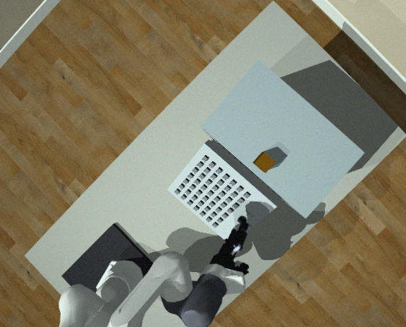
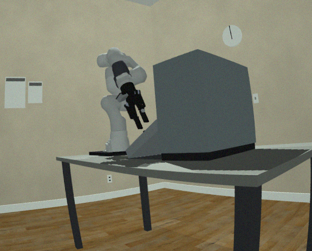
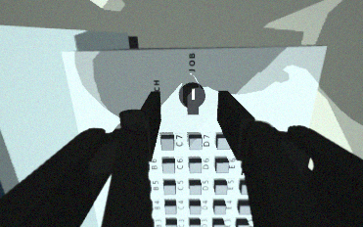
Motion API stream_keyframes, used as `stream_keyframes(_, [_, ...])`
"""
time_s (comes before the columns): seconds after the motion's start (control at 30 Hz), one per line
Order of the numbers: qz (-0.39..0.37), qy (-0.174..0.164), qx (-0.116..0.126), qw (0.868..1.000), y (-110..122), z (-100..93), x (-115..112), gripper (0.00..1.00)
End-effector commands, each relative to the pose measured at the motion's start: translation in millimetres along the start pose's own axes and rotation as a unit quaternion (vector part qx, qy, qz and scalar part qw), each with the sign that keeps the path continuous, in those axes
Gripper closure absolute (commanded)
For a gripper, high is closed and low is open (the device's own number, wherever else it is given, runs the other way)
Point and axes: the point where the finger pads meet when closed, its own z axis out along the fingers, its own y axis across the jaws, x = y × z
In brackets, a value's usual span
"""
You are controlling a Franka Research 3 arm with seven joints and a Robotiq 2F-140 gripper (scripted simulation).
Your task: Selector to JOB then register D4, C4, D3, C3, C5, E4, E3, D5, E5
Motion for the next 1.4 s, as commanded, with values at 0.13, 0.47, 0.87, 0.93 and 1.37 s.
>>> stream_keyframes(0.13, [0.023, -0.001, -0.011, 1.0, 3.9, -5.5, -4.2, 0.6])
stream_keyframes(0.47, [0.023, -0.001, -0.011, 1.0, 3.9, -6.3, -4.2, 0.9])
stream_keyframes(0.87, [0.023, -0.001, -0.011, 1.0, 3.9, -6.3, -4.2, 0.9])
stream_keyframes(0.93, [0.023, -0.001, -0.011, 1.0, 3.9, -6.3, -4.2, 0.9])
stream_keyframes(1.37, [0.023, -0.001, -0.011, 1.0, 3.9, -6.3, -4.2, 0.9])
